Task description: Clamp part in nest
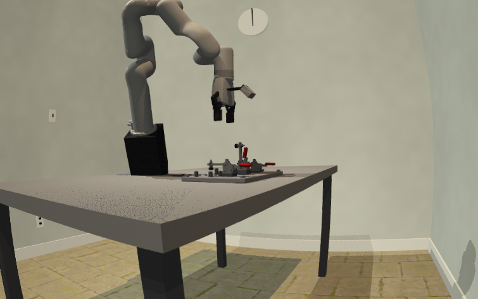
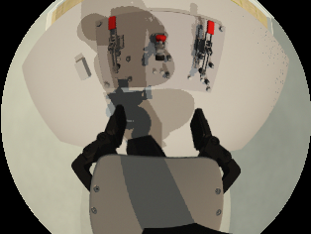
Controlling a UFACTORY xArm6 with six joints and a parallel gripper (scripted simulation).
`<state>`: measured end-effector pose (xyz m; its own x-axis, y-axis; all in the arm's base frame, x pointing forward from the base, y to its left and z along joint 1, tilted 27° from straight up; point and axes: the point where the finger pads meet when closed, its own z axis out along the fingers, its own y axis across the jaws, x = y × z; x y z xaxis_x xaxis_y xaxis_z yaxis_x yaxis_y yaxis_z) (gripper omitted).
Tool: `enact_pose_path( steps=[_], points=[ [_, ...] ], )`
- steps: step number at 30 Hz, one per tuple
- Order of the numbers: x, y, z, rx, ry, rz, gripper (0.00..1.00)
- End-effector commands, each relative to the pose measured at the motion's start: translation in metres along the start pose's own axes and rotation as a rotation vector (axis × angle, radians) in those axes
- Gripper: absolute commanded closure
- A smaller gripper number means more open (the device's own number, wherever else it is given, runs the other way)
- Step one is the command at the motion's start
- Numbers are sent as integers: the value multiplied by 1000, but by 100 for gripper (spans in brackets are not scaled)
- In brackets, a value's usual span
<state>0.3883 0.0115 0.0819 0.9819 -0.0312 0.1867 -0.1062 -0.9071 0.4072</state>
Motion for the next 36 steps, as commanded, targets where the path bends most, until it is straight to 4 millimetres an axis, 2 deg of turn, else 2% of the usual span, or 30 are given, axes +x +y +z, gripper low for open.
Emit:
enact_pose_path(
  steps=[1, 10, 16, 24, 26, 36],
  points=[
    [1, 0, -1, 1, 3, 1, 0],
    [1, -4, -1, 1, 3, 1, 0],
    [2, -19, -1, 1, 3, 1, 0],
    [3, -64, -1, 1, 3, 1, 0],
    [3, -64, -1, 1, 3, 1, 0],
    [6, -142, -1, 1, 3, 1, 0]
  ],
)
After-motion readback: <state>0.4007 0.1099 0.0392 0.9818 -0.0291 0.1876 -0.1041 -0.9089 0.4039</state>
